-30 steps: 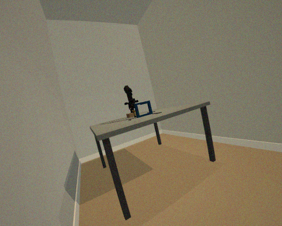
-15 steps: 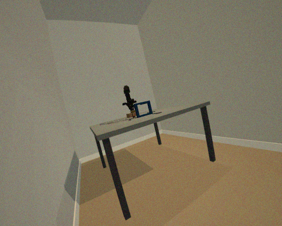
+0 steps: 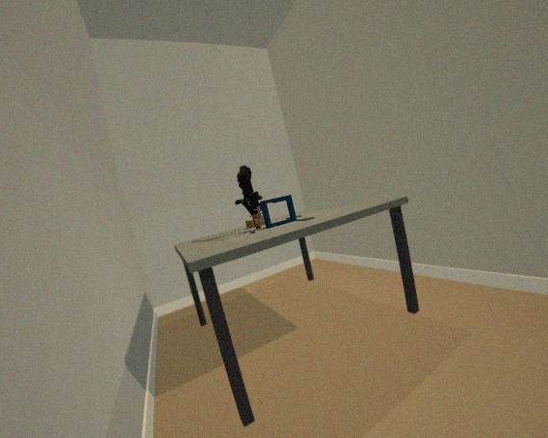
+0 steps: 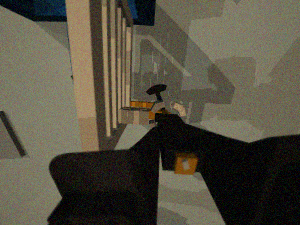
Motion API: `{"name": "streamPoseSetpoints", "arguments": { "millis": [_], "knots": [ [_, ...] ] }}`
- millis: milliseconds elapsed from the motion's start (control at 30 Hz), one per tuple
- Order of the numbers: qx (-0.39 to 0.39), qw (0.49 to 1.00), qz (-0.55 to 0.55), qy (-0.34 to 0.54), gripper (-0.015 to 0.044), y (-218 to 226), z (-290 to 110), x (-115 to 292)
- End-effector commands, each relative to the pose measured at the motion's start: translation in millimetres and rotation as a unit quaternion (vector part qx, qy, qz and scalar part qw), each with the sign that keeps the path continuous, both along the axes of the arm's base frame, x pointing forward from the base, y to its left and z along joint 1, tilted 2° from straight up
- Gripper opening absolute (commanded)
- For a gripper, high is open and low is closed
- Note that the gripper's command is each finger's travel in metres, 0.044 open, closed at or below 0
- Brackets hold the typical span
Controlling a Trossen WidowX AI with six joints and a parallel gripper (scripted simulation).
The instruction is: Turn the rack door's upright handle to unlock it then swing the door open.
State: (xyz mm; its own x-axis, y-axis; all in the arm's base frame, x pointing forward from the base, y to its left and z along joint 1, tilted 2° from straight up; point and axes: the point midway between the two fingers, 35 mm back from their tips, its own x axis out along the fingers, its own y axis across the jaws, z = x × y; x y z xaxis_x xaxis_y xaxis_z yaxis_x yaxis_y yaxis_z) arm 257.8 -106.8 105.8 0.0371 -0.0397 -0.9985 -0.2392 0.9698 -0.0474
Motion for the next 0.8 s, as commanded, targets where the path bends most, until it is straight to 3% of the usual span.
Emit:
{"name": "streamPoseSetpoints", "arguments": {
  "millis": [0, 267, 600, 767],
  "knots": [
    [0.001, 1.000, 0.009, 0.002, 0.0011, -1.2, -0.1, 0.7],
    [0.001, 1.000, 0.009, 0.002, 0.0011, -1.2, -0.1, 0.7],
    [0.001, 1.000, 0.009, 0.002, 0.0273, -1.2, -0.1, 0.7],
    [0.001, 1.000, 0.009, 0.002, 0.0283, -1.3, 3.3, 1.0]
  ]
}}
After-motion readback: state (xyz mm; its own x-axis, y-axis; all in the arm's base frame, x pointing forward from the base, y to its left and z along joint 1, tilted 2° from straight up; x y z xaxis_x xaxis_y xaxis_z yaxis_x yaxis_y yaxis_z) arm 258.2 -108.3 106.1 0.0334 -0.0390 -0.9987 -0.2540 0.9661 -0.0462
